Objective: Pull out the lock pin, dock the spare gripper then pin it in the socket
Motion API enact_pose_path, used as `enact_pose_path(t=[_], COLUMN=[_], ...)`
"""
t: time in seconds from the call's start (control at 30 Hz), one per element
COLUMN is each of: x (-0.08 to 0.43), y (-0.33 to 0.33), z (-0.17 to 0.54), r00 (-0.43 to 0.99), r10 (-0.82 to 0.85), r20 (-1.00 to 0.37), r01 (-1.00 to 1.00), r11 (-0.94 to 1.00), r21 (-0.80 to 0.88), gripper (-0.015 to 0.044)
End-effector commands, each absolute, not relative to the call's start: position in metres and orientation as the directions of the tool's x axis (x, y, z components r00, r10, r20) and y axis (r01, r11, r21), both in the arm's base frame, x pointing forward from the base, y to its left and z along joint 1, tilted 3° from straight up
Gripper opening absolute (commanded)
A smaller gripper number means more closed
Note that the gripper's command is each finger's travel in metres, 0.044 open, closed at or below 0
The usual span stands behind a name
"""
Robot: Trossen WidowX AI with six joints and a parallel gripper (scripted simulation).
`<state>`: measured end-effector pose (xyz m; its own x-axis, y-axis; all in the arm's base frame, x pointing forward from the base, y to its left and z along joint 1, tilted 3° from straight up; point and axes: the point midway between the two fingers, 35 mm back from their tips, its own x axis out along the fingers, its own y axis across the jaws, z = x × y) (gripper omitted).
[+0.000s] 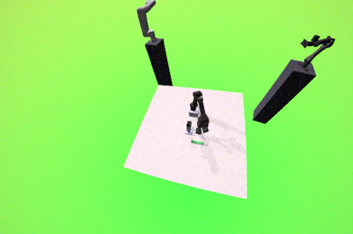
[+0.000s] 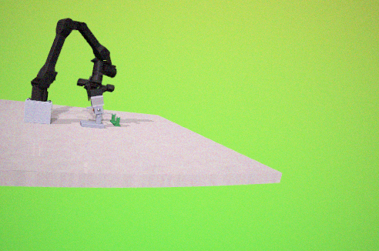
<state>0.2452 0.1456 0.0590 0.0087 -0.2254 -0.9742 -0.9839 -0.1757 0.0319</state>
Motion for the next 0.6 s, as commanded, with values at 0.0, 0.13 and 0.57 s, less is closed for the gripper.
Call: enact_pose_path(t=[0.0, 0.13, 0.57], x=[0.244, 0.242, 0.241], y=[0.152, 0.156, 0.155], z=[0.067, 0.074, 0.073], r00=[0.009, 0.007, 0.006], r10=[-0.223, -0.227, -0.233], r20=[-0.975, -0.974, -0.972], r01=[-0.984, -0.984, -0.983], r11=[-0.175, -0.177, -0.181], r21=[0.031, 0.034, 0.038], gripper=[0.02, 0.02, 0.0436])
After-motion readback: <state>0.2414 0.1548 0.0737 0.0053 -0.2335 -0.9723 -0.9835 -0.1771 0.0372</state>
